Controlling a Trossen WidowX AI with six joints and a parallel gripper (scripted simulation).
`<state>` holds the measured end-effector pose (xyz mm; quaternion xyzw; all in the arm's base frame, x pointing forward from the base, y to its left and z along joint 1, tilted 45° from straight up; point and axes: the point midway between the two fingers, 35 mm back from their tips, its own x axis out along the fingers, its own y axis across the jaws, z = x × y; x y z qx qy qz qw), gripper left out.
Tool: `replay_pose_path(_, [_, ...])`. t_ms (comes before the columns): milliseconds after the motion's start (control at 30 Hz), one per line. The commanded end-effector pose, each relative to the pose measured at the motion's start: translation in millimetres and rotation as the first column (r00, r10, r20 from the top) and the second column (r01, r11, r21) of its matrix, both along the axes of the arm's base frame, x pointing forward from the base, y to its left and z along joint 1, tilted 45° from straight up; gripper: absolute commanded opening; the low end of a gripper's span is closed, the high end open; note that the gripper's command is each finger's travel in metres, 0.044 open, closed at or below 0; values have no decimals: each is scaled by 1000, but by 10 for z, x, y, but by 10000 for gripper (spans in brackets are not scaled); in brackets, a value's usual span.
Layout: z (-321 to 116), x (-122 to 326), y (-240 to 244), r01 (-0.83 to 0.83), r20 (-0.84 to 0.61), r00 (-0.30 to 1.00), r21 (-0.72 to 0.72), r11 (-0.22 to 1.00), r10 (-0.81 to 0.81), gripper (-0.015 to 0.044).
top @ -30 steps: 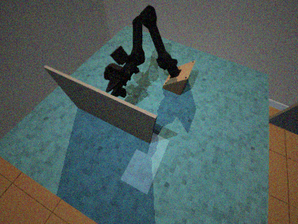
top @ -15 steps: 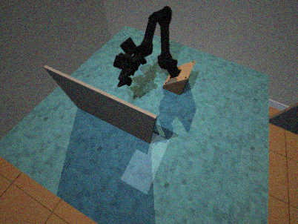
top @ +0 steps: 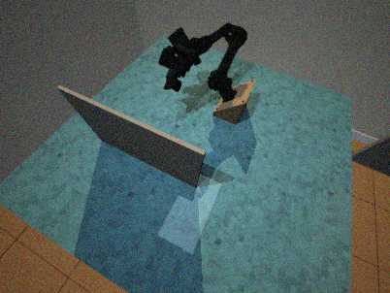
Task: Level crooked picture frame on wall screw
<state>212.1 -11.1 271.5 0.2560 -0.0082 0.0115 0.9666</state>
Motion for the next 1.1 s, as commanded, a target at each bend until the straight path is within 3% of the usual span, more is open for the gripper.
replay_pose_path(0, [-25,-84,16,3,-10,1000,-4,1000,-3,260])
replay_pose_path(1067, [-25,-84,16,3,-10,1000,-4,1000,-3,260])
